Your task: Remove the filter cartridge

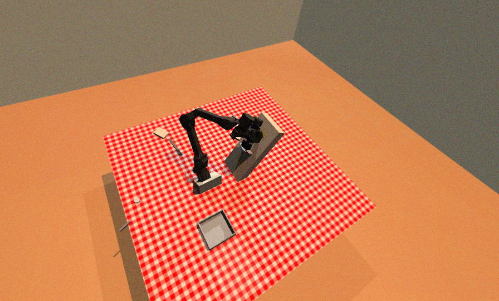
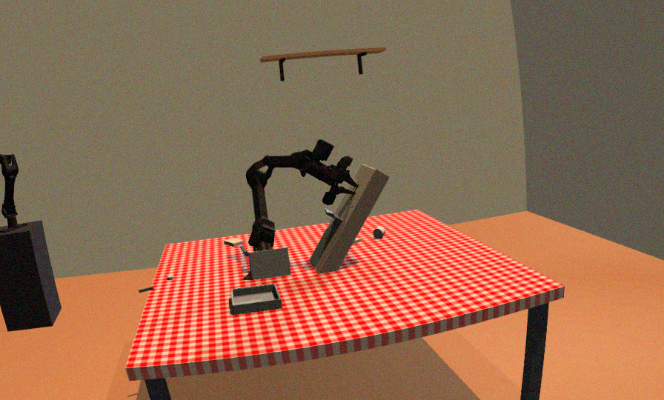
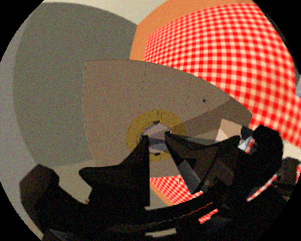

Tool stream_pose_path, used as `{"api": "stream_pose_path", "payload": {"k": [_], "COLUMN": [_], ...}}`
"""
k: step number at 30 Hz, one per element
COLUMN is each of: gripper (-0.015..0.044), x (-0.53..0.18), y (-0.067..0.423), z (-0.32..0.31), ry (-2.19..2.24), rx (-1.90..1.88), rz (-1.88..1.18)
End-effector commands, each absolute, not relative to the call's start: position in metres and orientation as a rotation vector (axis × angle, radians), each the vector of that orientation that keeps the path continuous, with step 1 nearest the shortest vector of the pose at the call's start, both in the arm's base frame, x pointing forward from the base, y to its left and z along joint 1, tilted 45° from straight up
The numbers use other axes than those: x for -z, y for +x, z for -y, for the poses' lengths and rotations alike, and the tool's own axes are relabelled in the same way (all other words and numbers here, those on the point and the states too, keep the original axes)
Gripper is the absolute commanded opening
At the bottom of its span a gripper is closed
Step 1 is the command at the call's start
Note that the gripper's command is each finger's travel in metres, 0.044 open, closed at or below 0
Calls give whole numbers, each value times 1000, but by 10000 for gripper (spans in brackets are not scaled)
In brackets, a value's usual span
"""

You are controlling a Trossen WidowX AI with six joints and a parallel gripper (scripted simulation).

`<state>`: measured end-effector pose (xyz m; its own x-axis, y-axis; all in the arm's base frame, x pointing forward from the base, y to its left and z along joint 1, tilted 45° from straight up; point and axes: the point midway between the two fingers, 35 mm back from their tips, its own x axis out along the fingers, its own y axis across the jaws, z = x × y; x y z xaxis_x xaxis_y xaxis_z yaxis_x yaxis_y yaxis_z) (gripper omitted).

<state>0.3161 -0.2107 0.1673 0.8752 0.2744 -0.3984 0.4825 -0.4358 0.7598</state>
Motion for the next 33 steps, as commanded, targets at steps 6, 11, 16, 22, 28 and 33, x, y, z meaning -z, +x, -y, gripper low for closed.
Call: {"api": "stream_pose_path", "payload": {"k": [6,11,16,22,28,33], "gripper": [116,116,109,69,0,0], "x": [-165,-164,-166,-166,-166,-164], "y": [321,323,318,318,319,322], "z": [208,208,210,210,210,208], "ry": [2047,2047,2052,2052,2047,1924], "rx": [268,268,264,264,262,225], "rz": [-555,-555,-546,-546,-546,-555]}}
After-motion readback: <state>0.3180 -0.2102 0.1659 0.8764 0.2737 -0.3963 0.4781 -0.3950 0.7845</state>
